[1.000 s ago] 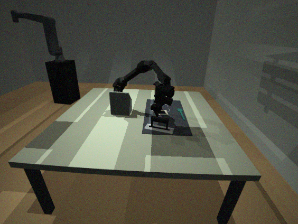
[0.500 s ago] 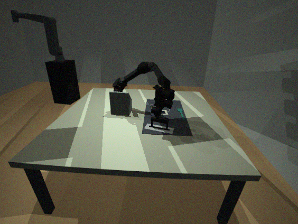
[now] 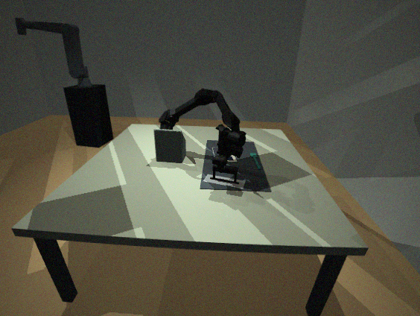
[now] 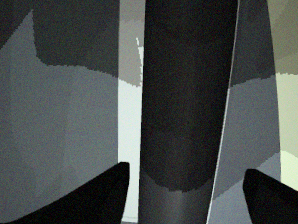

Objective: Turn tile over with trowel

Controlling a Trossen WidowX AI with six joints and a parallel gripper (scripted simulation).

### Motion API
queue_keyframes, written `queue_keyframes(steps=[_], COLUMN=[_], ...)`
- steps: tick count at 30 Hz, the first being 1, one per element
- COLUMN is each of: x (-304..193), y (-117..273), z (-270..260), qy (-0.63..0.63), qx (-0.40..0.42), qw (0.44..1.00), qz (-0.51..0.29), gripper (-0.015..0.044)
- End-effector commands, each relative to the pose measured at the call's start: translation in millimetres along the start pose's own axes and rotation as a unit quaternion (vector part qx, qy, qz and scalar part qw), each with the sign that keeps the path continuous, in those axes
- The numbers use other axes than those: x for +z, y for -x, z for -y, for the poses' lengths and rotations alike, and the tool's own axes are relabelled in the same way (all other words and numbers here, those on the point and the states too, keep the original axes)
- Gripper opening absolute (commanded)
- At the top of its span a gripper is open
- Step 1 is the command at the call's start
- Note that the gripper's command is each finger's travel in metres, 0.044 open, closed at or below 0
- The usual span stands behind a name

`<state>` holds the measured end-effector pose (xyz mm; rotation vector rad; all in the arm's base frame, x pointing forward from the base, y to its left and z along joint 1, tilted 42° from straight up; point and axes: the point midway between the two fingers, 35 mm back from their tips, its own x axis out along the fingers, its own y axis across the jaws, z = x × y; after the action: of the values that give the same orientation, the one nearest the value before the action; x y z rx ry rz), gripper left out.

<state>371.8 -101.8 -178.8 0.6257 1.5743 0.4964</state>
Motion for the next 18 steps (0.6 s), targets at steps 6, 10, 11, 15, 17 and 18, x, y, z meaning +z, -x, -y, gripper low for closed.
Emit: queue_keyframes(steps=[6, 10, 11, 15, 17, 18], x=[0.1, 0.1, 0.1, 0.1, 0.1, 0.1], y=[-2.3, -2.3, -2.3, -2.3, -2.3, -2.3], z=[-1.0, -1.0, -1.0, -1.0, -1.0, -1.0], qy=[-0.003, -0.003, -0.003, -0.003, -0.003, -0.003], qx=[0.002, 0.002, 0.002, 0.002, 0.002, 0.002], qw=[1.000, 1.000, 1.000, 1.000, 1.000, 1.000], qz=[0.001, 0.001, 0.001, 0.001, 0.001, 0.001], gripper=[0.0197, 0.0170, 0.0164, 0.0137, 0.0130, 0.0130])
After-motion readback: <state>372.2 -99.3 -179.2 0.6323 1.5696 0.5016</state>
